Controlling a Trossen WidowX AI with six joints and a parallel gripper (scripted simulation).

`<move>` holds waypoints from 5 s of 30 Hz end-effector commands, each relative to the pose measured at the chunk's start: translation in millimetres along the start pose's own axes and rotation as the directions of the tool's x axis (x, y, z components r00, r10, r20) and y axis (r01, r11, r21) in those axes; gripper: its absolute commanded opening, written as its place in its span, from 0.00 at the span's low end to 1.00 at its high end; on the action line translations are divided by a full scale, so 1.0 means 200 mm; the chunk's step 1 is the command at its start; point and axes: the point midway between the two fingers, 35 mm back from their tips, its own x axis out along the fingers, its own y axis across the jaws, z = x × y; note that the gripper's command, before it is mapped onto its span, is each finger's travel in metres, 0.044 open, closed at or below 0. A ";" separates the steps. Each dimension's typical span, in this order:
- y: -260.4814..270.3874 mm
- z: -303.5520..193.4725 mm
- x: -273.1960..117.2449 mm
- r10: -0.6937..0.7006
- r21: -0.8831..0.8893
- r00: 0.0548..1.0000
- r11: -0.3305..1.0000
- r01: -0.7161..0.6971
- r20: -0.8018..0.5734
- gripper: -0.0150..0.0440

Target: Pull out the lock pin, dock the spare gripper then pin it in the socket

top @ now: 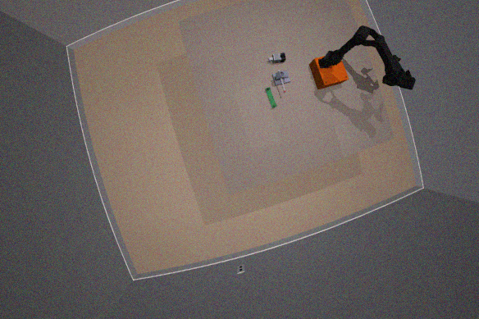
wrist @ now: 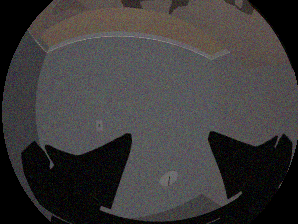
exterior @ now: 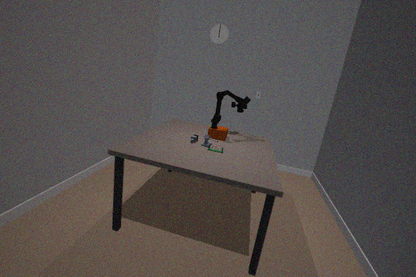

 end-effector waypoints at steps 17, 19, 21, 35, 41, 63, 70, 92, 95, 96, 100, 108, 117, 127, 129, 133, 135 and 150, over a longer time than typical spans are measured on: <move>0.42 0.51 -0.99 0.559 -0.621 0.747 0.741 -0.257 0.359 0.76; 0.41 0.57 -1.11 0.590 -0.662 0.701 0.716 -0.223 0.401 0.76; 0.40 0.63 -1.23 0.614 -0.695 0.652 0.695 -0.181 0.444 0.76; 0.04 1.00 -1.99 0.606 -0.681 0.319 0.692 0.240 0.729 0.76; -0.24 1.13 -2.24 0.520 -0.558 0.213 0.717 0.417 0.827 0.76; -1.57 1.38 -2.54 0.050 -0.187 0.186 0.479 0.858 0.981 0.76; -1.77 1.38 -2.49 -0.010 -0.207 0.230 0.401 0.893 0.973 0.76; -1.78 1.74 -2.34 -0.010 -0.208 0.231 0.401 0.892 0.973 0.76; -1.78 1.76 -2.34 -0.010 -0.208 0.231 0.401 0.892 0.973 0.76; -1.78 1.77 -2.34 -0.010 -0.208 0.231 0.401 0.892 0.973 0.76; -1.78 1.80 -2.33 -0.010 -0.208 0.231 0.401 0.892 0.973 0.76; -1.78 1.87 -2.32 -0.010 -0.208 0.231 0.401 0.892 0.973 0.76; -1.78 1.94 -2.30 -0.010 -0.208 0.231 0.401 0.892 0.973 0.76; -1.77 2.01 -2.29 -0.010 -0.208 0.231 0.401 0.892 0.973 0.76; -1.77 2.01 -2.29 -0.010 -0.208 0.231 0.401 0.892 0.973 0.76; -1.77 2.01 -2.29 -0.010 -0.208 0.231 0.401 0.892 0.973 0.76; -1.77 2.01 -2.29 -0.010 -0.208 0.231 0.401 0.892 0.973 0.67; -1.77 2.01 -2.29 -0.010 -0.208 0.231 0.401 0.892 0.973 0.25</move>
